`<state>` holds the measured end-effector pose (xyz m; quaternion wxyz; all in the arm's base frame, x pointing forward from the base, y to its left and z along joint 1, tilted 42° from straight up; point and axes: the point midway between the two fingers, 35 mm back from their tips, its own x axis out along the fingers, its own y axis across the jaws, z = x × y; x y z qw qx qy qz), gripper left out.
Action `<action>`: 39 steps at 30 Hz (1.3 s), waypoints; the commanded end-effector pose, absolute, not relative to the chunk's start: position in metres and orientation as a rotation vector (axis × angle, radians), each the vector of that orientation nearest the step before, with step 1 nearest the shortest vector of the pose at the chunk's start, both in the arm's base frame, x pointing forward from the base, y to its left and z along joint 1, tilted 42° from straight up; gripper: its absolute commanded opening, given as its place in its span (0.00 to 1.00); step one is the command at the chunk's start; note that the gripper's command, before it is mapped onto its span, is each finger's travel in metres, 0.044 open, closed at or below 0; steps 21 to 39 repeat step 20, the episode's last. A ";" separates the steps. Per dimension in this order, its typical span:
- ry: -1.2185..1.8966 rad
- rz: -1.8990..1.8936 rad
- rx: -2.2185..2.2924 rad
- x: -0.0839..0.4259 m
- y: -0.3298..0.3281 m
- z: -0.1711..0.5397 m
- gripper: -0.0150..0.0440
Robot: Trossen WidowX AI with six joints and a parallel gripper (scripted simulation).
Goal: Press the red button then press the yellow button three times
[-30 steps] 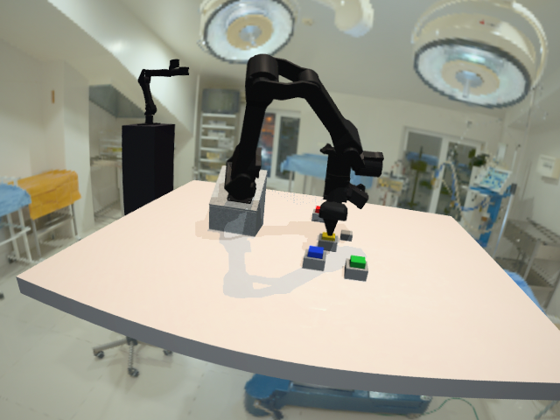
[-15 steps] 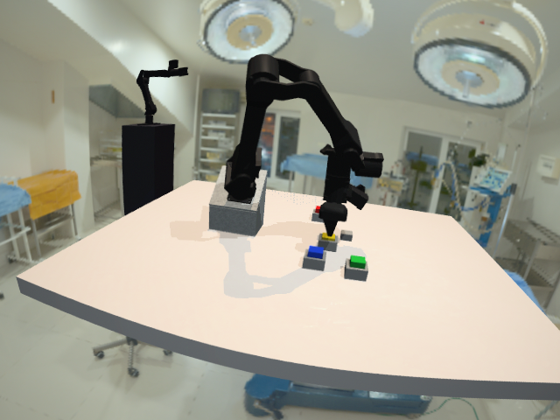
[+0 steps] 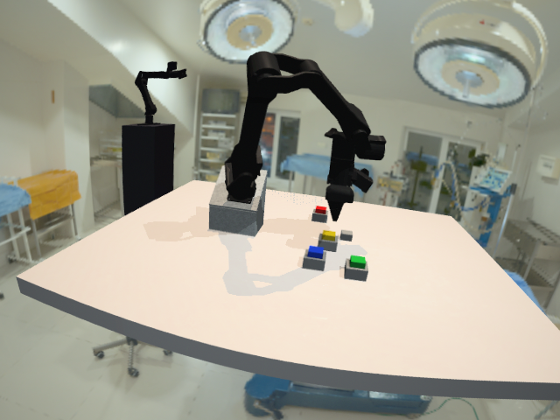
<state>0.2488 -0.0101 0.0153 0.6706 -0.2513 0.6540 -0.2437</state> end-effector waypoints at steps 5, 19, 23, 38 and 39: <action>1.489 -0.494 -0.570 0.271 0.089 -0.024 0.78; 1.476 -0.559 -0.544 0.245 0.191 -0.084 0.93; 1.476 -0.559 -0.544 0.245 0.191 -0.084 0.93; 1.476 -0.559 -0.544 0.245 0.191 -0.084 0.93; 1.476 -0.559 -0.544 0.245 0.191 -0.084 0.93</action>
